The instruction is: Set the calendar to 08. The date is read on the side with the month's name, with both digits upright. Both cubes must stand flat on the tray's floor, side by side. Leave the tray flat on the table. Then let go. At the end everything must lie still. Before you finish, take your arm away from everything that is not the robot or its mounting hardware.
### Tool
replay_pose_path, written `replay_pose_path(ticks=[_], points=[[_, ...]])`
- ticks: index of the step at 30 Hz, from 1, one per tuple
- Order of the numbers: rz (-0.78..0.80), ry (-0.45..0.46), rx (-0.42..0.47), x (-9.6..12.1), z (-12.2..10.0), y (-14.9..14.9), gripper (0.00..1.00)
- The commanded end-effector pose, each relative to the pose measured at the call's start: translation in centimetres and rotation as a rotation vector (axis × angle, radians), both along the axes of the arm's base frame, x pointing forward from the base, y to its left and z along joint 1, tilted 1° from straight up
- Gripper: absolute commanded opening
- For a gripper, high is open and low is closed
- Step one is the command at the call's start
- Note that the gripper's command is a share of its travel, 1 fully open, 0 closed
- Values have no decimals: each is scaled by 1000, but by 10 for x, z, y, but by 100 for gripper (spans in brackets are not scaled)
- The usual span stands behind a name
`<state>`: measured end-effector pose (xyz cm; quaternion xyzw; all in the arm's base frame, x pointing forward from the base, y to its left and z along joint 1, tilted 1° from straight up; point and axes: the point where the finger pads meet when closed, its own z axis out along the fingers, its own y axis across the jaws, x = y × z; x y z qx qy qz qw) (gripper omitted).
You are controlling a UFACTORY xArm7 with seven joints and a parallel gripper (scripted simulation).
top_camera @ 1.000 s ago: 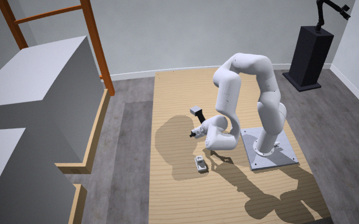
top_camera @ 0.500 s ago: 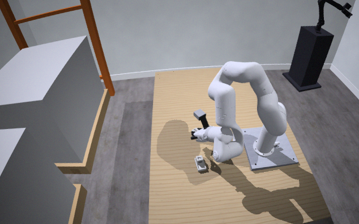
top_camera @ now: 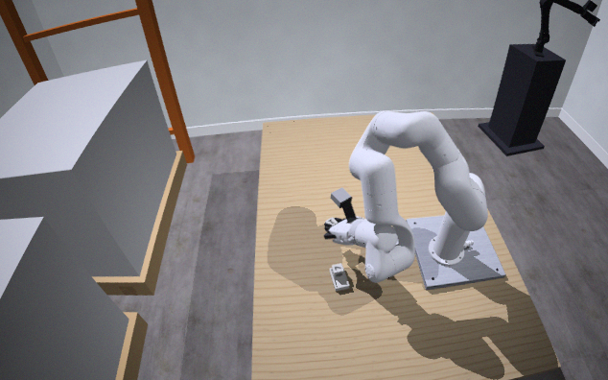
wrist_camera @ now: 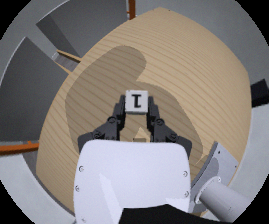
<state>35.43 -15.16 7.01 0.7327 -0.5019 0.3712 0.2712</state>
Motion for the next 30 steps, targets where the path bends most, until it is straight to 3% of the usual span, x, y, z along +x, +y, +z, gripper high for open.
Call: replay_pose_path(ticks=[1, 15, 30], points=[[1, -2, -1, 1, 1, 0, 29], [1, -2, -1, 0, -4, 0, 29], [1, -2, -1, 0, -25, 0, 29]])
